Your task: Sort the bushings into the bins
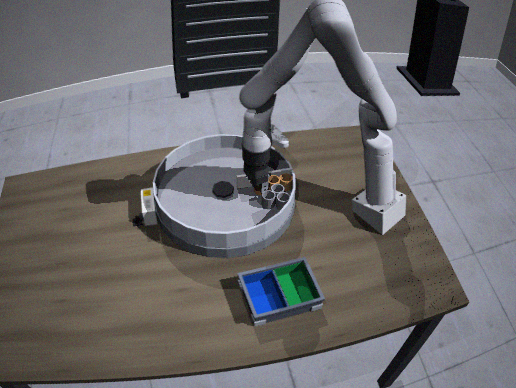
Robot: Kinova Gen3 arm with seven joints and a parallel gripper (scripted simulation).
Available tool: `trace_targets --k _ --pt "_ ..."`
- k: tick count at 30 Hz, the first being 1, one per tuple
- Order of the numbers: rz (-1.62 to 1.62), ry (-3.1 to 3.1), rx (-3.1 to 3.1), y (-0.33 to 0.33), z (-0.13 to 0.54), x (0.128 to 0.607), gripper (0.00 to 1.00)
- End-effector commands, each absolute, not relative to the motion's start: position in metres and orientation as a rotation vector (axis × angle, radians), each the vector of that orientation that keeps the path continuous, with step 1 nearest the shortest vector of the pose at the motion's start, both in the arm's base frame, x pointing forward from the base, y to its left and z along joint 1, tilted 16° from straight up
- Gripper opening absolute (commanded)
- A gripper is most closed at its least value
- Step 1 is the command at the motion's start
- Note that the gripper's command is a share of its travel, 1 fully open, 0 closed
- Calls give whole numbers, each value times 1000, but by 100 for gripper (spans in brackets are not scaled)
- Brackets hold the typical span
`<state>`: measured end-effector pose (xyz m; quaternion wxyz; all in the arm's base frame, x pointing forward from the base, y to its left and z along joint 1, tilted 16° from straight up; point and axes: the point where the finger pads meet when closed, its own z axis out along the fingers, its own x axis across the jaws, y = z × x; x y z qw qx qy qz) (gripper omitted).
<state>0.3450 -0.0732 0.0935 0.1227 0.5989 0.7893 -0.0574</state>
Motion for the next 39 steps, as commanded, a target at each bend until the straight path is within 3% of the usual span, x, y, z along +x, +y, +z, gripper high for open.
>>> trace_targets --k 1,39 --pt "-166 2303 1747 -73 94 345 0" --pt "-170 2296 1749 -71 101 344 0"
